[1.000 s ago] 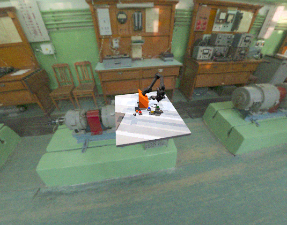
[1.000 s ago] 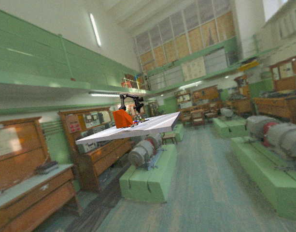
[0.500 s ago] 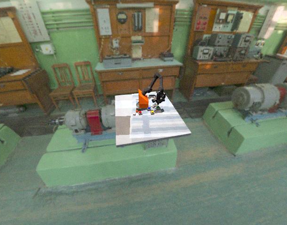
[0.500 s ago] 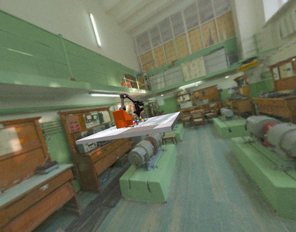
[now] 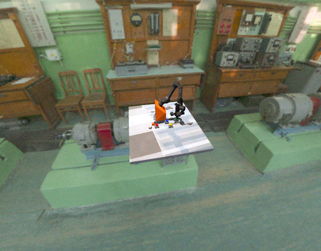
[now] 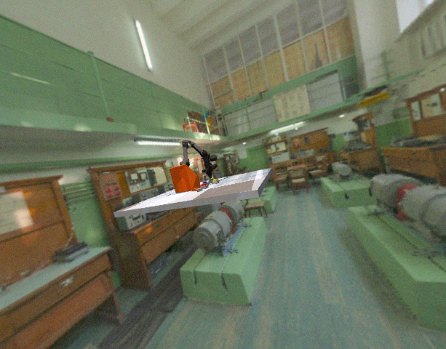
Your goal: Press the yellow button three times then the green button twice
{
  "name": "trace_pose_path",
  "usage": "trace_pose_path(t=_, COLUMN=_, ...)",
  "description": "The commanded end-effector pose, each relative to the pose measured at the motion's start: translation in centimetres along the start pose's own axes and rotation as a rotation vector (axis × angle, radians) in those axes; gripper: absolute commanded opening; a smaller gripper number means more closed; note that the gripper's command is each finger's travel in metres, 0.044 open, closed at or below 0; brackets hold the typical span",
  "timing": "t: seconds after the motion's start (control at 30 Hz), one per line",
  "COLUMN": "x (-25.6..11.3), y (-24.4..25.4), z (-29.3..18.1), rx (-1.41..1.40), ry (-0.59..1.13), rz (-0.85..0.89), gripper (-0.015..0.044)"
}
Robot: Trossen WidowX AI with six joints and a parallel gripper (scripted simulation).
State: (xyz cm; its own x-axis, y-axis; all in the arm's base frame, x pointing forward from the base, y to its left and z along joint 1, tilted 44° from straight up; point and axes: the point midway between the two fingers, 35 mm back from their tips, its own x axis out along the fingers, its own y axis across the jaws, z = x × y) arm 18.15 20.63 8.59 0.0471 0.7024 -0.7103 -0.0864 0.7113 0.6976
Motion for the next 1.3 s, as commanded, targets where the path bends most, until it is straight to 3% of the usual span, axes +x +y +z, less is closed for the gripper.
trace_pose_path(t=0.0, x=0.8, y=-0.2, z=-0.1, rx=0.006, ry=0.003, rz=-0.005, gripper=0.002)
trace_pose_path(t=0.83, x=1.6, y=-0.2, z=-0.2, rx=0.007, ry=0.003, rz=-0.004, gripper=0.002)
trace_pose_path(t=1.0, x=-1.6, y=-0.2, z=-0.1, rx=0.006, ry=0.002, rz=-0.006, gripper=0.002)
trace_pose_path(t=1.27, x=-1.3, y=-0.2, z=-0.1, rx=0.006, ry=0.003, rz=-0.006, gripper=0.002)
